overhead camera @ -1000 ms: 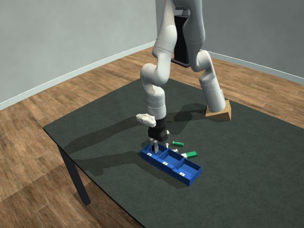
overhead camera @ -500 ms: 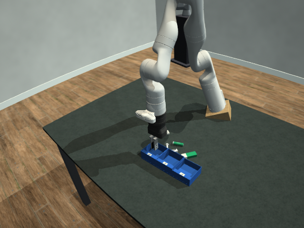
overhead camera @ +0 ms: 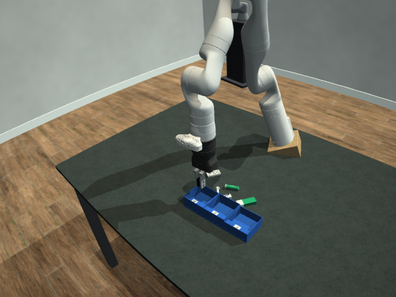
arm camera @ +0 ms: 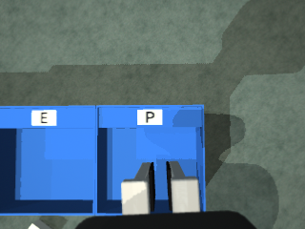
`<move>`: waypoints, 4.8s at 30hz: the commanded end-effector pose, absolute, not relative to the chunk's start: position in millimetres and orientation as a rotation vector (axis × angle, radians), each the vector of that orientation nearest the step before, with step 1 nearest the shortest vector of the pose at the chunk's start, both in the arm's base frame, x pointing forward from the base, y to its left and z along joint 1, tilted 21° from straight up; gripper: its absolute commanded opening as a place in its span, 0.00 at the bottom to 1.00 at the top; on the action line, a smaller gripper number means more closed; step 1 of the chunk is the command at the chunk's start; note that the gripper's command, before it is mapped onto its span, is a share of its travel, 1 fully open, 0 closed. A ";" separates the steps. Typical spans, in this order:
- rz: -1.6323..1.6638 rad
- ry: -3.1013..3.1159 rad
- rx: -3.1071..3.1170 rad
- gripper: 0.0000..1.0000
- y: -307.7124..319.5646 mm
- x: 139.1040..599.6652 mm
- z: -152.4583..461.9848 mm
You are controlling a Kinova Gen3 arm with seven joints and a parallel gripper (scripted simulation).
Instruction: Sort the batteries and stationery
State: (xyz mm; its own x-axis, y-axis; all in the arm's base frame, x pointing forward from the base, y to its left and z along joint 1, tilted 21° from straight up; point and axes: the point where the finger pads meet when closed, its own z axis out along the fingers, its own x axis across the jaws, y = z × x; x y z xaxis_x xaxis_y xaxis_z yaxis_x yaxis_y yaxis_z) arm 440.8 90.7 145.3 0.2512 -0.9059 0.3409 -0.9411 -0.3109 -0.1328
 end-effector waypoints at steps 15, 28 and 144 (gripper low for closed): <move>0.539 -1.784 2.411 0.31 140.1 428.9 130.6; 0.542 -1.780 2.411 0.31 175.0 420.8 117.9; 0.551 -1.779 2.411 0.31 168.4 426.2 109.0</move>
State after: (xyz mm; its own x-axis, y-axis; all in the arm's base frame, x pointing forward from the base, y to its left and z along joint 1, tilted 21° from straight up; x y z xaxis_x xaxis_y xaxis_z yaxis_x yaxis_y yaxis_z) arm 427.8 161.8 99.0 0.2506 -0.9057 0.3420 -0.9415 -0.3102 -0.1316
